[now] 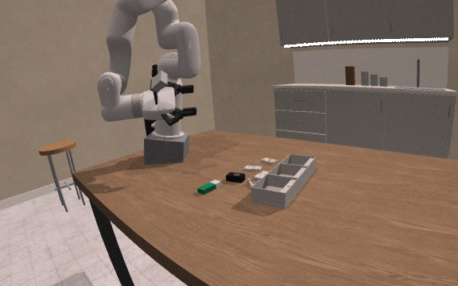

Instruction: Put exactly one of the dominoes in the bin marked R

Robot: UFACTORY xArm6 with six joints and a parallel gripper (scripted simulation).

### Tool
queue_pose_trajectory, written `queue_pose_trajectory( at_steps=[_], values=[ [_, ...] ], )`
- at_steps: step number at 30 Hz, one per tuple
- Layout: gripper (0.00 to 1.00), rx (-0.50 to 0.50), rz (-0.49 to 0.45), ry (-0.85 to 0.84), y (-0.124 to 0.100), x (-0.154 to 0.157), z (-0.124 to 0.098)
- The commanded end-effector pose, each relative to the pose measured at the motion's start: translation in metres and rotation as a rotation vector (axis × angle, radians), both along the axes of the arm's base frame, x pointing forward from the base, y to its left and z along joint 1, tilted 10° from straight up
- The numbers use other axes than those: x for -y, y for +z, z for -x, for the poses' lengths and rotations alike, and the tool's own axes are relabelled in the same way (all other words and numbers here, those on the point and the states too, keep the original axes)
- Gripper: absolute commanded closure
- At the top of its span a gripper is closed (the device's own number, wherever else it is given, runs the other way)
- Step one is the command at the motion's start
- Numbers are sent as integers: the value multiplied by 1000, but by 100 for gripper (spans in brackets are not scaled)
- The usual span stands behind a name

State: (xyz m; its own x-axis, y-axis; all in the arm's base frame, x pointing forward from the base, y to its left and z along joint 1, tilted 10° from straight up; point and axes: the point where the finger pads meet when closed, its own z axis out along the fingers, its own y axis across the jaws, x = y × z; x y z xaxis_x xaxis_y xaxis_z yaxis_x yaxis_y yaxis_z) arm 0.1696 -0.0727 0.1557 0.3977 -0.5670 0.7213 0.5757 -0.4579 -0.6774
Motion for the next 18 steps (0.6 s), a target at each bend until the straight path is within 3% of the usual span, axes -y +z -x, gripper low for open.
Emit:
queue_pose_trajectory(
  at_steps=[1,17,18],
  values=[
    [0,0,2,0,0,0,0],
    [0,0,2,0,0,0,0],
    [93,-38,33,-5,1,1,-8]
  ],
)
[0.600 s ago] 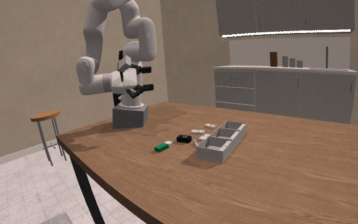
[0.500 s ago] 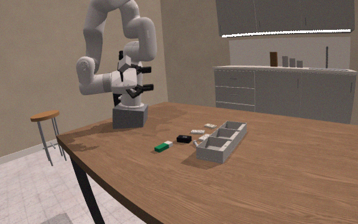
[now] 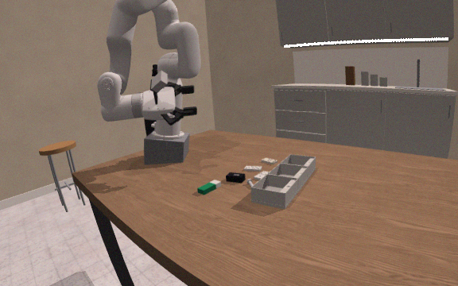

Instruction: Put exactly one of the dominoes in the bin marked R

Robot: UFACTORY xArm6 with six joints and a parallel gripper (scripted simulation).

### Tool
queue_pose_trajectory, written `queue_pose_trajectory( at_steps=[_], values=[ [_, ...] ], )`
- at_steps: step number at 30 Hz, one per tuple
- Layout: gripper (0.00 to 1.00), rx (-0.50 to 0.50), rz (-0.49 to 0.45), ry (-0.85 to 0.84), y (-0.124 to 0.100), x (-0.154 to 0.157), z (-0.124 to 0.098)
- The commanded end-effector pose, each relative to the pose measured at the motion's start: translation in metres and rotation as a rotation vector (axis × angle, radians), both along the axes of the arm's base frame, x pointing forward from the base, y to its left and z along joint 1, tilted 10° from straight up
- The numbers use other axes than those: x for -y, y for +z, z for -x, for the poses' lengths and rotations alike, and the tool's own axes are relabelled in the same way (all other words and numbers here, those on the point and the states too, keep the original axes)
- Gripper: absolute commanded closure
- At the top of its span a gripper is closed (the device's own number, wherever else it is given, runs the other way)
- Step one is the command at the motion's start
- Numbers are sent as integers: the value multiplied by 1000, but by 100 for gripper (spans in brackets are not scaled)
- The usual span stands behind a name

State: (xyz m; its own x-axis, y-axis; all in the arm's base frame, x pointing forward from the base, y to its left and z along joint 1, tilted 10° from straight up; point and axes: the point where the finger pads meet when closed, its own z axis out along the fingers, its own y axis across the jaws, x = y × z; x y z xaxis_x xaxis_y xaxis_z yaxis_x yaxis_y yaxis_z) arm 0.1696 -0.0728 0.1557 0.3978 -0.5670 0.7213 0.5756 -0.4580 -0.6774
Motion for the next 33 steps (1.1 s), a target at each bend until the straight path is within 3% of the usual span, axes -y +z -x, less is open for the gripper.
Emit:
queue_pose_trajectory(
  at_steps=[1,3,14,16,17,31,33],
  values=[
    [93,-71,29,33,-5,-3,-4],
    [93,-130,21,101,-18,-11,3],
    [93,-330,45,262,-35,-16,7],
    [93,-330,45,262,-35,-16,7],
    [93,-386,55,303,-35,-16,7],
    [93,-668,161,442,-56,-12,9],
    [93,-668,161,442,-56,-12,9]
  ],
)
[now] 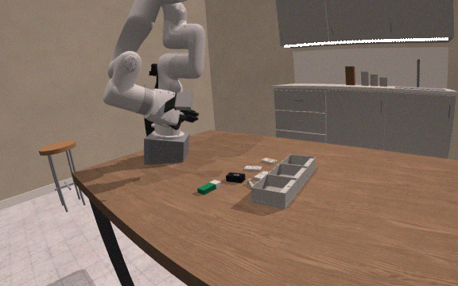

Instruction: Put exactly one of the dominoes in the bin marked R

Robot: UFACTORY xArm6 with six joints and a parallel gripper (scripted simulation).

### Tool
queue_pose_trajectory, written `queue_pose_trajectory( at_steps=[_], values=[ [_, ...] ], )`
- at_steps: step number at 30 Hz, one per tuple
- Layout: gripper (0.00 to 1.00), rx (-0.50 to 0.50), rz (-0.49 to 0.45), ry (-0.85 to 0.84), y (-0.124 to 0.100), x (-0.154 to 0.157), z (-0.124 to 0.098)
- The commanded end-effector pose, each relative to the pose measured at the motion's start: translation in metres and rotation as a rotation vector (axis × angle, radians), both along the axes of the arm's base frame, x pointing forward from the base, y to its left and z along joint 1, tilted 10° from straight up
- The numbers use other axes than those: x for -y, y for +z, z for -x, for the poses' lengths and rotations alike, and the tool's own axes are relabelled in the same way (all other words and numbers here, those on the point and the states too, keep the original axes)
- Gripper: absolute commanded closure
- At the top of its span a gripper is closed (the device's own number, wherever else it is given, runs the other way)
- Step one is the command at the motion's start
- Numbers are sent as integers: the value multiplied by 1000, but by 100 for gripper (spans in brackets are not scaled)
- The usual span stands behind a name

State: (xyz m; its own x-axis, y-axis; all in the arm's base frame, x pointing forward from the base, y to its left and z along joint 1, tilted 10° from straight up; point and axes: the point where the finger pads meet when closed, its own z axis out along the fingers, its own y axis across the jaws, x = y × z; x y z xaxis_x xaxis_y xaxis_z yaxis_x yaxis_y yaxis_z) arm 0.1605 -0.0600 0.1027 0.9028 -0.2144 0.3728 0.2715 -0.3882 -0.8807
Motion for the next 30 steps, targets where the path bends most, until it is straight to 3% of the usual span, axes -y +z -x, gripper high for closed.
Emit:
queue_pose_trajectory(
  at_steps=[1,15,17,30],
  values=[
    [93,-114,56,60,-8,4,-1],
    [93,-358,267,149,-18,20,-12],
    [93,-358,267,149,-18,20,-12],
    [93,-531,552,142,-15,41,-48]
  ],
)
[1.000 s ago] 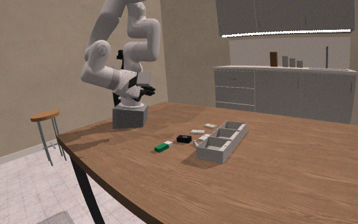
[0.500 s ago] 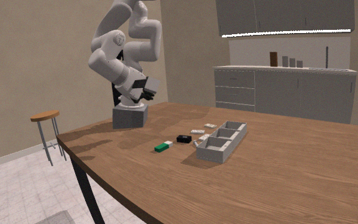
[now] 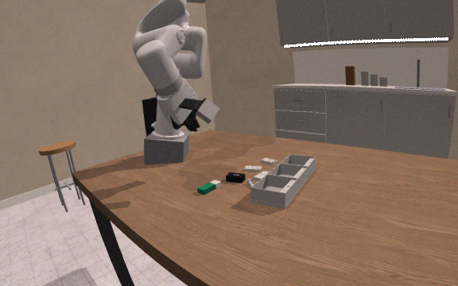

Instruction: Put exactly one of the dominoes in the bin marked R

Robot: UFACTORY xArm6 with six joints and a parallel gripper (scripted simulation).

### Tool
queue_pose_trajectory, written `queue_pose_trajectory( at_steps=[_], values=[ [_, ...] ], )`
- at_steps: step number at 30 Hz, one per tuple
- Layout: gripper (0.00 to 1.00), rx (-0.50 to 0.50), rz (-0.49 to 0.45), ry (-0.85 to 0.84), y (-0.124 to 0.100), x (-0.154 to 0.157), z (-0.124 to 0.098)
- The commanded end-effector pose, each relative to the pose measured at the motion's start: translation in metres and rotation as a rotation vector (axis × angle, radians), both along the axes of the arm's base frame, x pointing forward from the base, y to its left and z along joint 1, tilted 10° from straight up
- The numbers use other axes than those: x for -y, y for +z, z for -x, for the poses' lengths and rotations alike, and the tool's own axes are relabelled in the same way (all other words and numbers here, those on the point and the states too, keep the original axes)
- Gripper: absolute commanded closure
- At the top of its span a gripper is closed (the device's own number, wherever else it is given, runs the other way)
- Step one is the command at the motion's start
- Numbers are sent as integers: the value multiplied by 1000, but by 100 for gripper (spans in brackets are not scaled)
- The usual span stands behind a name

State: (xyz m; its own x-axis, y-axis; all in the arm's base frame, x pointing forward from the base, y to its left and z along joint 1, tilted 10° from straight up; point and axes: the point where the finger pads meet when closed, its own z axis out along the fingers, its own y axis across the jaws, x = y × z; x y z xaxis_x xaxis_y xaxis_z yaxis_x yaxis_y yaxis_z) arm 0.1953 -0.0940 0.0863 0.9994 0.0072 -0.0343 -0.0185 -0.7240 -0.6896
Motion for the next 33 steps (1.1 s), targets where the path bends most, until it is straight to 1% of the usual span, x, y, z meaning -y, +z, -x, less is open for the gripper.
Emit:
queue_pose_trajectory(
  at_steps=[1,2,4,6,7,8,10,11,12,15,16,17,21,22,23,26,27,29,32,33],
  values=[
    [93,-71,135,9,2,7,-14],
    [93,-72,165,4,4,10,-21],
    [93,-72,165,4,4,10,-21],
    [93,-86,250,-4,9,12,-34],
    [93,-86,268,-7,12,14,-41],
    [93,-91,286,-8,12,14,-41],
    [93,-91,286,-8,12,14,-41],
    [93,-88,335,-19,15,14,-49],
    [93,-87,357,-24,19,15,-56],
    [93,-87,357,-24,19,15,-56],
    [93,-78,404,-38,23,14,-64],
    [93,-74,424,-44,27,14,-71],
    [93,-74,424,-44,28,14,-73],
    [93,-58,469,-61,32,13,-80],
    [93,-52,486,-68,36,12,-87],
    [93,-52,486,-68,38,11,-90],
    [93,-31,527,-88,43,10,-97],
    [93,-23,542,-95,50,7,-107],
    [93,-23,542,-95,50,7,-107],
    [93,5,577,-118,54,5,-114]
  ],
)
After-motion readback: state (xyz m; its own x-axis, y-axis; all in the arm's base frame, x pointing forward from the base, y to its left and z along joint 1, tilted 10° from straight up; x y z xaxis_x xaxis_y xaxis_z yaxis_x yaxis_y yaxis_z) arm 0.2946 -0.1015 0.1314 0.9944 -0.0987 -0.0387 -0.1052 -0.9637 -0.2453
